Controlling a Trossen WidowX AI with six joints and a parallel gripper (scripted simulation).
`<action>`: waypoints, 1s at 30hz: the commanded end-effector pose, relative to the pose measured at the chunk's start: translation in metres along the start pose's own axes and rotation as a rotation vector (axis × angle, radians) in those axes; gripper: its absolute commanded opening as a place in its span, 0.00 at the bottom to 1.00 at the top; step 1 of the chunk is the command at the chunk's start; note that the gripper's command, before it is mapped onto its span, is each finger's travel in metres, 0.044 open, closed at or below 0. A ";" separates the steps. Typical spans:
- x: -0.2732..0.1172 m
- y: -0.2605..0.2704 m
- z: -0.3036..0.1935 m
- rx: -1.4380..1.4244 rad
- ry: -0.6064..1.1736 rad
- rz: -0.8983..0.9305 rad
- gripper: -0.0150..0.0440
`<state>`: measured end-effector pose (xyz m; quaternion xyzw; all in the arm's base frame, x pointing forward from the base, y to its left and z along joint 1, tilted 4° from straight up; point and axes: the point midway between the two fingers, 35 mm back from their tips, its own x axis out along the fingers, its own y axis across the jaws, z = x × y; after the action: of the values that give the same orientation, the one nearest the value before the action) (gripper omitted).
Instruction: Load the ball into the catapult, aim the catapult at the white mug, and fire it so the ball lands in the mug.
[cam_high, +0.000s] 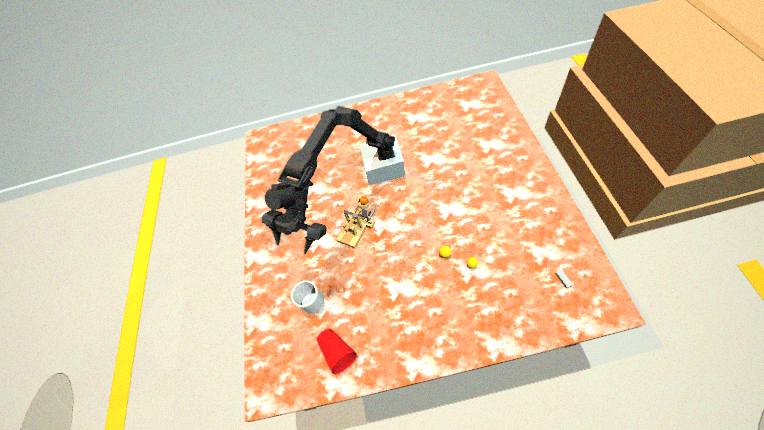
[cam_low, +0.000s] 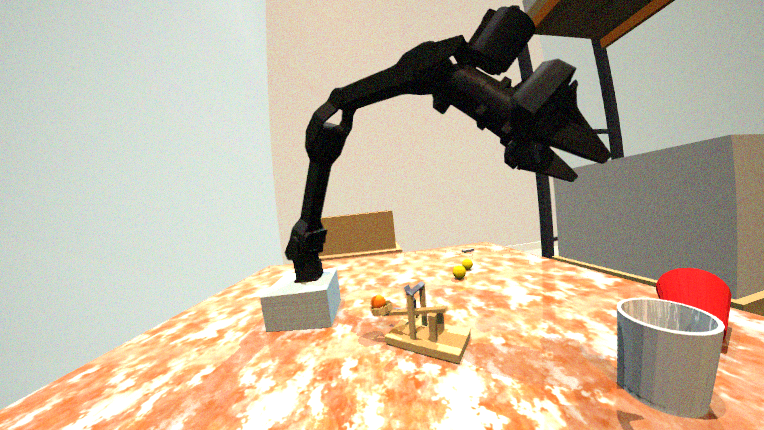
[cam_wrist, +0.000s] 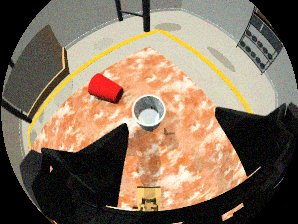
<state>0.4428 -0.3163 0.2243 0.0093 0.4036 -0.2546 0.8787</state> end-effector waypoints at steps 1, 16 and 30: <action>-0.001 -0.001 0.002 -0.007 -0.006 -0.006 1.00; -0.001 -0.001 0.002 -0.007 -0.006 -0.006 0.69; -0.001 -0.001 0.002 -0.007 -0.006 -0.006 0.25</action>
<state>0.4431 -0.3164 0.2250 0.0087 0.4025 -0.2547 0.8792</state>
